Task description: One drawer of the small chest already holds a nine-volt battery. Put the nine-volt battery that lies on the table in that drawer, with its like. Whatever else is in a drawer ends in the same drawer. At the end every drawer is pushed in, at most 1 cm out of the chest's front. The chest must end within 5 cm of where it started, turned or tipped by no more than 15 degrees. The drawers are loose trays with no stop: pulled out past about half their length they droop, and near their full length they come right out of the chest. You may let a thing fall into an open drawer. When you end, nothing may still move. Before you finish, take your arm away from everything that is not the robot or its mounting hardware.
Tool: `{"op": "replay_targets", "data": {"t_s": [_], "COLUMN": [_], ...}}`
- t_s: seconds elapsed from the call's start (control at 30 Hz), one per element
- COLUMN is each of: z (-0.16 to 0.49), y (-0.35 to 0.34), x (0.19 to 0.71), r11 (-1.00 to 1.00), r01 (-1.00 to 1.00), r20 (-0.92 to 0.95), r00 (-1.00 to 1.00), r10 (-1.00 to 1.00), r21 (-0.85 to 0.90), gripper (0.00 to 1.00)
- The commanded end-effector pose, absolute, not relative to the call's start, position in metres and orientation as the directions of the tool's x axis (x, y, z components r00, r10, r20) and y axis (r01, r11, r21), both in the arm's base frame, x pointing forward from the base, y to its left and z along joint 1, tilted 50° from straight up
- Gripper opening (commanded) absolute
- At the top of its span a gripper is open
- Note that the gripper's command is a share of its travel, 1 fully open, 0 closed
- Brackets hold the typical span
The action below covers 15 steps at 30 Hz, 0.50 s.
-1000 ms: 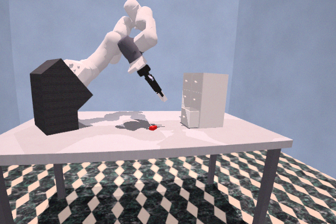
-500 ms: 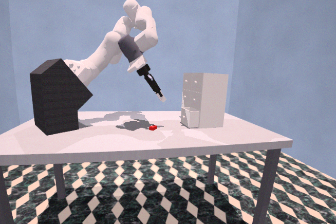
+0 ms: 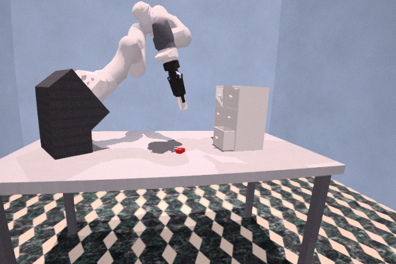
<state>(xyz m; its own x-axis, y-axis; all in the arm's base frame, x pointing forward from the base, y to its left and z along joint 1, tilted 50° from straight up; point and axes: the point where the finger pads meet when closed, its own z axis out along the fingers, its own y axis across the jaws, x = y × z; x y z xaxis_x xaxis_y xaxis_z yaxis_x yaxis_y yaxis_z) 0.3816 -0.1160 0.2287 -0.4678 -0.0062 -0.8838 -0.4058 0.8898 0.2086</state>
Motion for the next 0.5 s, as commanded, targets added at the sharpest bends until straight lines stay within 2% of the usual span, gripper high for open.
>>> {"op": "replay_targets", "data": {"t_s": [0.0,0.17,0.47], "z": [0.223,0.223,0.223], "y": [-0.118,-0.122,-0.122], "x": [0.356,0.345,0.345], "r11": [0.869,0.867,0.866], "r01": [-0.325,-0.306,-0.303], "r20": [-0.726,-0.656,-0.652], "r00": [-0.686,-0.754,-0.757], "r10": [0.055,0.033,0.035], "r21": [0.372,0.394,0.398], "gripper": [0.20,0.20,0.20]}}
